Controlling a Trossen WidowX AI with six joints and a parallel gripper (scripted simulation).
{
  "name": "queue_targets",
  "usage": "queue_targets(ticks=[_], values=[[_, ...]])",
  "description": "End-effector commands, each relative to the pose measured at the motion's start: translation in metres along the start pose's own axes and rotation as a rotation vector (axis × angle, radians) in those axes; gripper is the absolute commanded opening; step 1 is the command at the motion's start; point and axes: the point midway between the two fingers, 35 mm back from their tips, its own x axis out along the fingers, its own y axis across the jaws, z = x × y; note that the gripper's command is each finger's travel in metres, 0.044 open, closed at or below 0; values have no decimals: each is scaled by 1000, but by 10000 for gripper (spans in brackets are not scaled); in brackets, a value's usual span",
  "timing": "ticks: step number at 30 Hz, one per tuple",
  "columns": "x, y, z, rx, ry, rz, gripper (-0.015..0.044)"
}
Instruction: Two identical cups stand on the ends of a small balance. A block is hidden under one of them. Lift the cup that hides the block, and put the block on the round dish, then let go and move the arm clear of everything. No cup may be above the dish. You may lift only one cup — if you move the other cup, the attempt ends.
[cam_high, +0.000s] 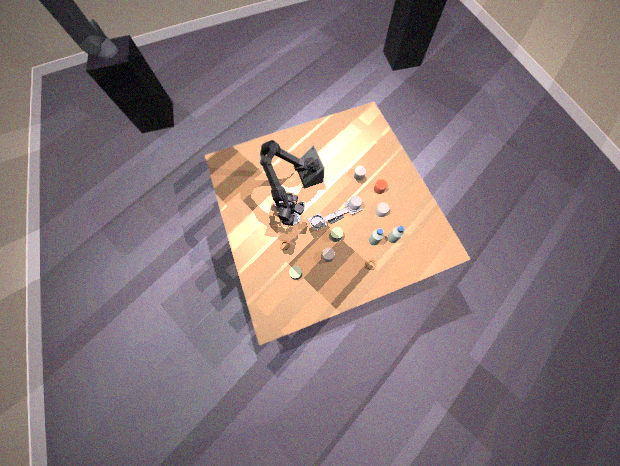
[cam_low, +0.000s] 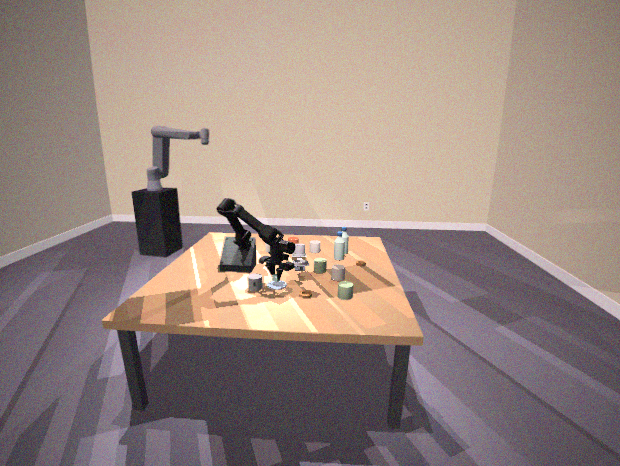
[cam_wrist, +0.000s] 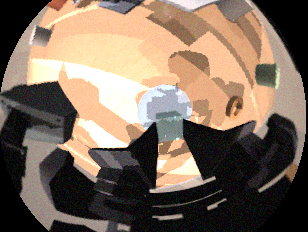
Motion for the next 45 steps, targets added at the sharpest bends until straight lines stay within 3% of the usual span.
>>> queue_targets(ticks=[1,16,33,37,42,45], values=[[4,-1,1,-5,-6,-4,0],[24,-1,1,-6,-5,-4,0],[10,-2,1,0,-2,-6,440],[-36,-1,2,-5,-7,-3,440],[-40,-1,2,-5,-8,-3,440],[-68,0,1,-9,-12,-8,440]])
